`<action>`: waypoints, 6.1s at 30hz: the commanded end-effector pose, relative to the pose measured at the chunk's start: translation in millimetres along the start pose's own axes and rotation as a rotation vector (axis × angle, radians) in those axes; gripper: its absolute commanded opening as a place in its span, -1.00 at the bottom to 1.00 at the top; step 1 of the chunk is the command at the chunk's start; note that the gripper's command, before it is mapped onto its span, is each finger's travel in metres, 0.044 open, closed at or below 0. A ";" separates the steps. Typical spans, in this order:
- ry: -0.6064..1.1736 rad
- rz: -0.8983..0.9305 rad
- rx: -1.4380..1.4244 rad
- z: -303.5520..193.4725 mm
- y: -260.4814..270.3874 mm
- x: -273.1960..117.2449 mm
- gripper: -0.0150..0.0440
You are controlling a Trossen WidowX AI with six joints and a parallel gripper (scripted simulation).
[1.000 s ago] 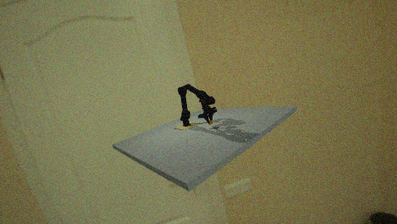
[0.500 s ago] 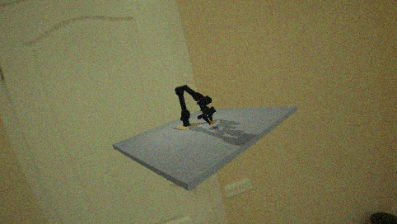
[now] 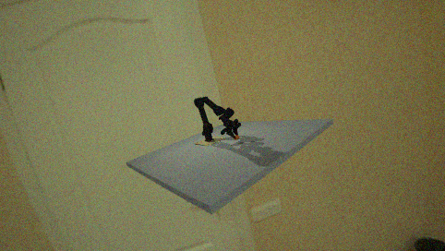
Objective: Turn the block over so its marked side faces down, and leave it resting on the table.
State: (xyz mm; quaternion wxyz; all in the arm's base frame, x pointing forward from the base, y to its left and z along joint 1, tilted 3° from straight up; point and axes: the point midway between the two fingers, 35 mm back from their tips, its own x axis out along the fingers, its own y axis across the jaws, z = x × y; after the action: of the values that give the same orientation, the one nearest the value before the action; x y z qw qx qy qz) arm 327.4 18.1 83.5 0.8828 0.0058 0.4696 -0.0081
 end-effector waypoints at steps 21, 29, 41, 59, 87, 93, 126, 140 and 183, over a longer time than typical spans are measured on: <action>-0.359 -0.004 -0.002 -6.8 0.8 30.7 -0.49; -0.484 -0.004 0.001 -14.0 -0.1 26.0 -0.49; -0.549 -0.004 0.002 -15.7 -0.7 20.2 -0.49; -0.549 -0.004 0.002 -15.7 -0.7 20.2 0.13; -0.549 -0.004 0.002 -15.7 -0.7 20.2 1.00; -0.549 -0.004 0.002 -15.7 -0.7 20.2 1.00; -0.011 -0.003 0.005 2.4 -0.7 -50.6 1.00; 0.011 -0.004 0.003 4.9 -0.5 -50.5 1.00; 0.512 -0.002 0.004 17.4 0.0 -1.8 1.00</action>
State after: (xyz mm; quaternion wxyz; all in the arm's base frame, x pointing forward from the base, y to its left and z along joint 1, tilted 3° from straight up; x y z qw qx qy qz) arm 340.6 17.3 100.7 0.7362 0.0098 0.6766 -0.0116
